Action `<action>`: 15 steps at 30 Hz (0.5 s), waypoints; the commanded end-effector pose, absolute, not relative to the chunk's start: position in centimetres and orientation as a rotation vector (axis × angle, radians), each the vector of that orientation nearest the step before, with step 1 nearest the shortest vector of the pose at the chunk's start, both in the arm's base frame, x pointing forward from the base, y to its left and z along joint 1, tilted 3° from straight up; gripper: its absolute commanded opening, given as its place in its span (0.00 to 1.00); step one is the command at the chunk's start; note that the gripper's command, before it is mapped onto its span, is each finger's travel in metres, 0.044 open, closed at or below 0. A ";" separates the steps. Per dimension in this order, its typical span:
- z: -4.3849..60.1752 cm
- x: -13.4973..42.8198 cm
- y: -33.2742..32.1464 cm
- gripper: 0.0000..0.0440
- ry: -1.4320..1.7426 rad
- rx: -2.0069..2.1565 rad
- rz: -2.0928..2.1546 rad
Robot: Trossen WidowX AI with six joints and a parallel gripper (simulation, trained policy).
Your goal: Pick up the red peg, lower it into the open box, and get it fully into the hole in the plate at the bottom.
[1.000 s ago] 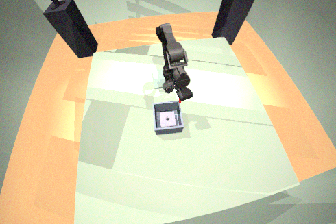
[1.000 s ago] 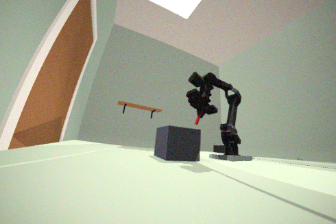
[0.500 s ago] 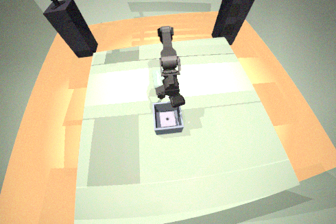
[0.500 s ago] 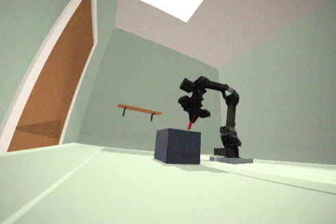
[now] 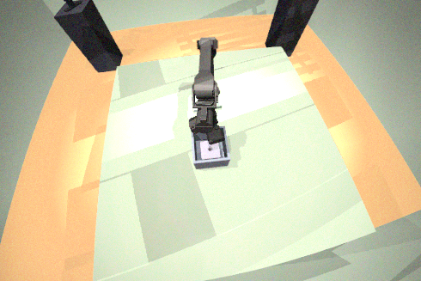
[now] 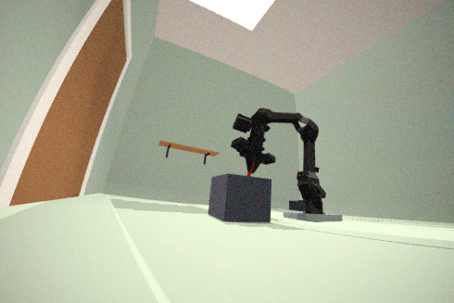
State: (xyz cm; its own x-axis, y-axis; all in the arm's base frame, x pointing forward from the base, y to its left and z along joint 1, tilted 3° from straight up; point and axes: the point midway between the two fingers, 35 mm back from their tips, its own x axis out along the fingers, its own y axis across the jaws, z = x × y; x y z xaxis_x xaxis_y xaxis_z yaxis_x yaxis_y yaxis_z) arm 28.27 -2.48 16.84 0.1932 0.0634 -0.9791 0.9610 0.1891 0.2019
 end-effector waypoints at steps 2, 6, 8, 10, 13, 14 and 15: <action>15.8 28.7 -3.0 0.00 1.198 1.181 -0.903; 14.7 29.2 -3.3 0.00 1.215 1.180 -0.901; 14.2 29.5 -3.4 0.00 1.224 1.181 -0.898; 13.7 29.7 -3.5 0.00 1.232 1.182 -0.895; 13.0 30.1 -3.5 0.00 1.242 1.183 -0.889; 12.8 30.2 -3.6 0.00 1.245 1.183 -0.886; 12.6 30.3 -3.6 0.00 1.247 1.182 -0.884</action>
State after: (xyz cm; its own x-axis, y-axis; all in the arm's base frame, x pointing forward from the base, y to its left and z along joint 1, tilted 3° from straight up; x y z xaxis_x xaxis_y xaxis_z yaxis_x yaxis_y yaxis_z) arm 30.15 -3.56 13.02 0.1553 0.1001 -0.9828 0.9632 0.2058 0.1731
